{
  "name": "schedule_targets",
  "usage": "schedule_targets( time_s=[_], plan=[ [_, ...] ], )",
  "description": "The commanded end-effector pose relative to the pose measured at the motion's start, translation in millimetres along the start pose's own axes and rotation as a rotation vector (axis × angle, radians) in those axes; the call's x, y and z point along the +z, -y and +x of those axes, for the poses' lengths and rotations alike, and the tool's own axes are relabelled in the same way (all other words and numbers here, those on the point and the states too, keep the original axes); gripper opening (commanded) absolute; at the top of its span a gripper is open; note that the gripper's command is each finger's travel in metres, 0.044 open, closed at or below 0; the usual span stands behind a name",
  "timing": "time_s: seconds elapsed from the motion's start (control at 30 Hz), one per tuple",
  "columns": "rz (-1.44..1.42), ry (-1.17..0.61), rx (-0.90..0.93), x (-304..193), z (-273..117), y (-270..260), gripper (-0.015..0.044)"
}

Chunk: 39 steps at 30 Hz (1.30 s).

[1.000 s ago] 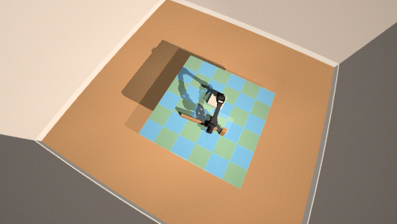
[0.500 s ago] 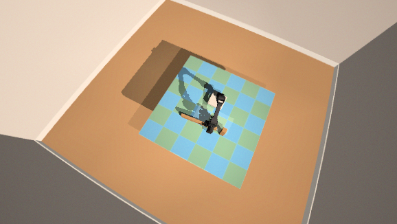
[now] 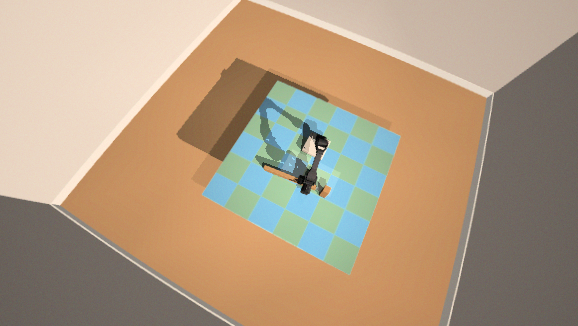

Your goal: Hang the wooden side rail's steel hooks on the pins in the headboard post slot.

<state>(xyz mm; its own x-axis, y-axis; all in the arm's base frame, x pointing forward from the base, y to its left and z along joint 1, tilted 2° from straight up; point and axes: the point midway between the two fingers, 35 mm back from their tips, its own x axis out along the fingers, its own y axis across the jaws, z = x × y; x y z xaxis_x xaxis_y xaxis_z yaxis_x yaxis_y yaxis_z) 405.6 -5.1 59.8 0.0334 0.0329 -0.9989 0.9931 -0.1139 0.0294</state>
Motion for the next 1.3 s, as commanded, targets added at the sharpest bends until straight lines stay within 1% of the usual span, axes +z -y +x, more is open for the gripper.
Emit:
schedule_targets(
  time_s=[0.0,1.27],
  plan=[
    [0.004,-0.002,0.017,-1.4,-5.2,-3.7,0.0000],
    [0.004,-0.002,0.017,-5.5,-5.1,-4.2,0.0000]
  ],
)
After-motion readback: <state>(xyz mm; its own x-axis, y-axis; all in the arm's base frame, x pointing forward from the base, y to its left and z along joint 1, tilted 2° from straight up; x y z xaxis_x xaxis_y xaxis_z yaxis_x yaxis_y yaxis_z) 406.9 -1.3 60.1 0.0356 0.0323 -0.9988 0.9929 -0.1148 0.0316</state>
